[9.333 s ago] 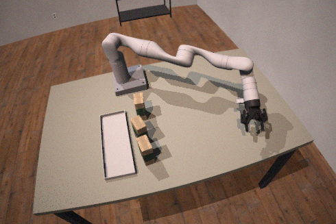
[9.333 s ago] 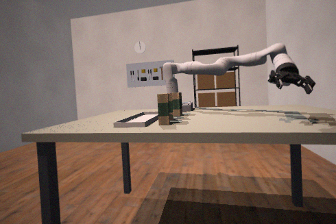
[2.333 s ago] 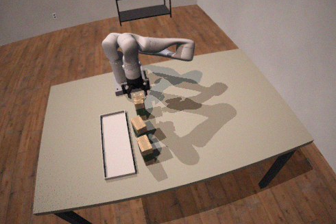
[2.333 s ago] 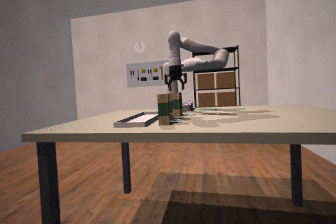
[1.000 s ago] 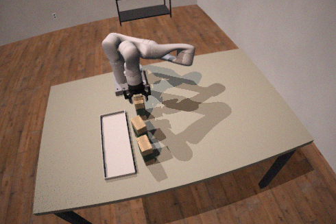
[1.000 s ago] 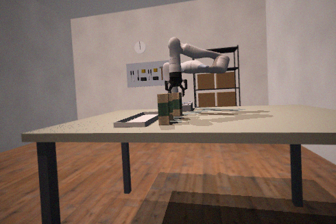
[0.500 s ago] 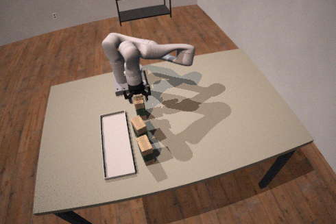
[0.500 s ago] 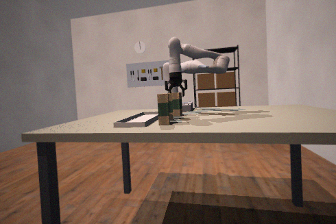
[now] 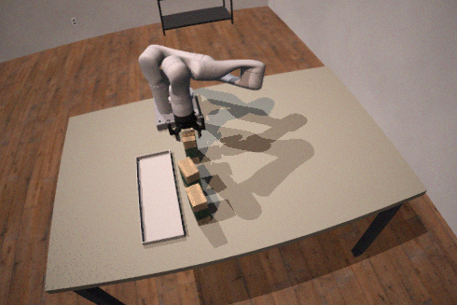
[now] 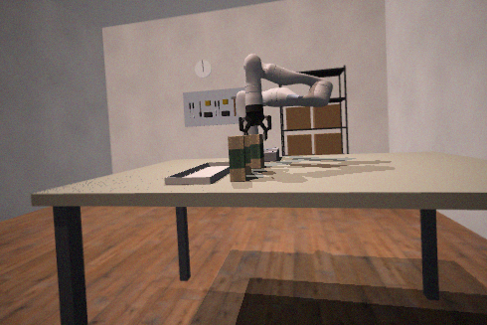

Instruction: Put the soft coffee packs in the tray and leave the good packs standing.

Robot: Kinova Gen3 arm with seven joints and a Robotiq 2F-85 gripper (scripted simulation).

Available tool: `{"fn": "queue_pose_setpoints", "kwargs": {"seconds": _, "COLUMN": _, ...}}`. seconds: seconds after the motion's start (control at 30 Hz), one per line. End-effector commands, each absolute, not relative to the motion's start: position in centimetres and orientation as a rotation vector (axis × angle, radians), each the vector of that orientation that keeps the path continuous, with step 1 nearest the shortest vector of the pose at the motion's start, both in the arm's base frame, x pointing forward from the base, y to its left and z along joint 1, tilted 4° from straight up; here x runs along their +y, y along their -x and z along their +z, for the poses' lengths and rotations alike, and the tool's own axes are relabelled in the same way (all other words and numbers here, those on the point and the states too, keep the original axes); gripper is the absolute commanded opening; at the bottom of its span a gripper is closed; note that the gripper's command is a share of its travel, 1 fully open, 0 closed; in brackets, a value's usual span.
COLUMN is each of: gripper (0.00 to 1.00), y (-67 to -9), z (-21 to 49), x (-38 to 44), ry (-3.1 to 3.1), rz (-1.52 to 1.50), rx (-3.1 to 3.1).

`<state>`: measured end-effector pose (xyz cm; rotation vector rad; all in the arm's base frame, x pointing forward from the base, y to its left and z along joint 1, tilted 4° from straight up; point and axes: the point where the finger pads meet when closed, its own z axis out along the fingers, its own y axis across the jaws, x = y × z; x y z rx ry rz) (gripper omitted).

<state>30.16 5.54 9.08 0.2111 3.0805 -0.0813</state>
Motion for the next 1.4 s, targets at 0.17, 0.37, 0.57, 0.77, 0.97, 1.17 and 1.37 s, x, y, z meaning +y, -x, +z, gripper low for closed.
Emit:
{"fn": "queue_pose_setpoints", "kwargs": {"seconds": 0.17, "gripper": 0.82, "y": -30.18, "z": 9.12, "x": 5.56, "ry": -0.211, "rz": -0.08, "rx": 3.079}}
{"fn": "queue_pose_setpoints", "kwargs": {"seconds": 0.37, "gripper": 0.24, "y": -30.18, "z": 9.12, "x": 5.56, "ry": -0.211, "rz": -0.08, "rx": 3.079}}
{"fn": "queue_pose_setpoints", "kwargs": {"seconds": 0.57, "gripper": 0.24, "y": -30.18, "z": 9.12, "x": 5.56, "ry": -0.211, "rz": -0.08, "rx": 3.079}}
{"fn": "queue_pose_setpoints", "kwargs": {"seconds": 0.77, "gripper": 0.24, "y": -30.18, "z": 9.12, "x": 5.56, "ry": -0.211, "rz": -0.08, "rx": 3.079}}
{"fn": "queue_pose_setpoints", "kwargs": {"seconds": 0.97, "gripper": 0.24, "y": -30.18, "z": 9.12, "x": 5.56, "ry": -0.211, "rz": -0.08, "rx": 3.079}}
{"fn": "queue_pose_setpoints", "kwargs": {"seconds": 1.17, "gripper": 0.24, "y": -30.18, "z": 9.12, "x": 5.56, "ry": -0.211, "rz": -0.08, "rx": 3.079}}
{"fn": "queue_pose_setpoints", "kwargs": {"seconds": 1.37, "gripper": 0.24, "y": -30.18, "z": 9.12, "x": 5.56, "ry": -0.211, "rz": -0.08, "rx": 3.079}}
